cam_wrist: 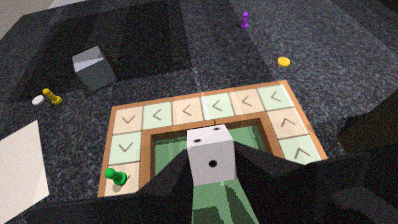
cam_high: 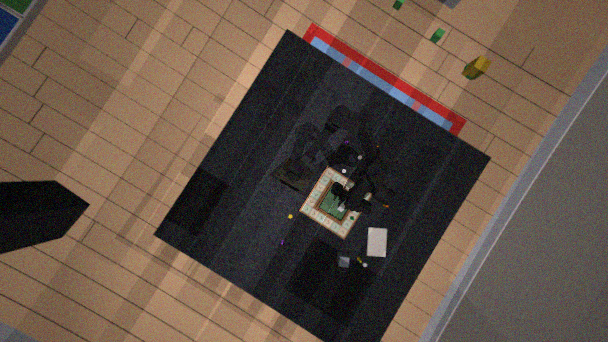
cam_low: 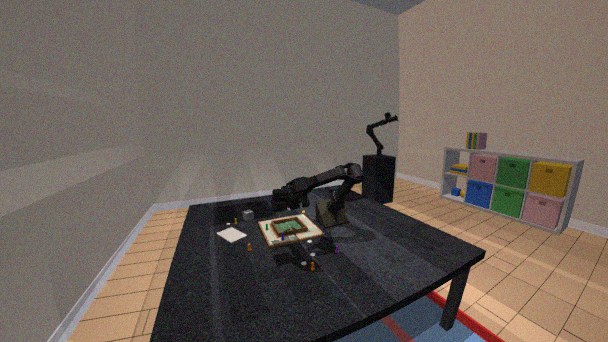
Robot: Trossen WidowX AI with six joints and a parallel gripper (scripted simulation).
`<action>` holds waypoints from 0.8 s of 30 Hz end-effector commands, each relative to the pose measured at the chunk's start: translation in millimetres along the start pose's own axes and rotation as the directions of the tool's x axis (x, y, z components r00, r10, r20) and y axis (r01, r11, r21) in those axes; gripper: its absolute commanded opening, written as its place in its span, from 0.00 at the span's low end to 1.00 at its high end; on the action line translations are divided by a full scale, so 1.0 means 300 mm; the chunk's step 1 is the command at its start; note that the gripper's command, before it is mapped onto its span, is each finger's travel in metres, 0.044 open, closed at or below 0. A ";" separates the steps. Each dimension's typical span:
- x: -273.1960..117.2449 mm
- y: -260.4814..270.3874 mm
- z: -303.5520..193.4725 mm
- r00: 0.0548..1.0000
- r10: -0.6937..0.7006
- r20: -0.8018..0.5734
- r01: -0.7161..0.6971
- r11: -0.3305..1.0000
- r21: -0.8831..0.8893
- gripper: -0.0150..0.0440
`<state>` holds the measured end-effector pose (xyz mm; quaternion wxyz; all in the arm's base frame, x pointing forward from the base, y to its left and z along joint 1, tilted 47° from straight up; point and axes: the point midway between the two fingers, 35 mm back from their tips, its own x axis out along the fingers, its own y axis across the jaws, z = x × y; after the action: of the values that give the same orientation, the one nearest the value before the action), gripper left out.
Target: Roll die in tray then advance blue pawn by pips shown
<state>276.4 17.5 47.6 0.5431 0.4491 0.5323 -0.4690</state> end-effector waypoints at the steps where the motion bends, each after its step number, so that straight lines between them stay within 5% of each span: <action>1: -0.019 -0.008 0.008 1.000 -0.006 0.007 0.006 1.000 0.000 0.25; 20: -0.016 -0.007 0.004 1.000 -0.008 0.001 0.008 1.000 0.002 0.25; 24: -0.016 -0.007 0.004 1.000 -0.008 0.001 0.008 1.000 0.002 0.43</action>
<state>274.7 16.2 52.8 0.5411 0.4474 0.5332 -0.4719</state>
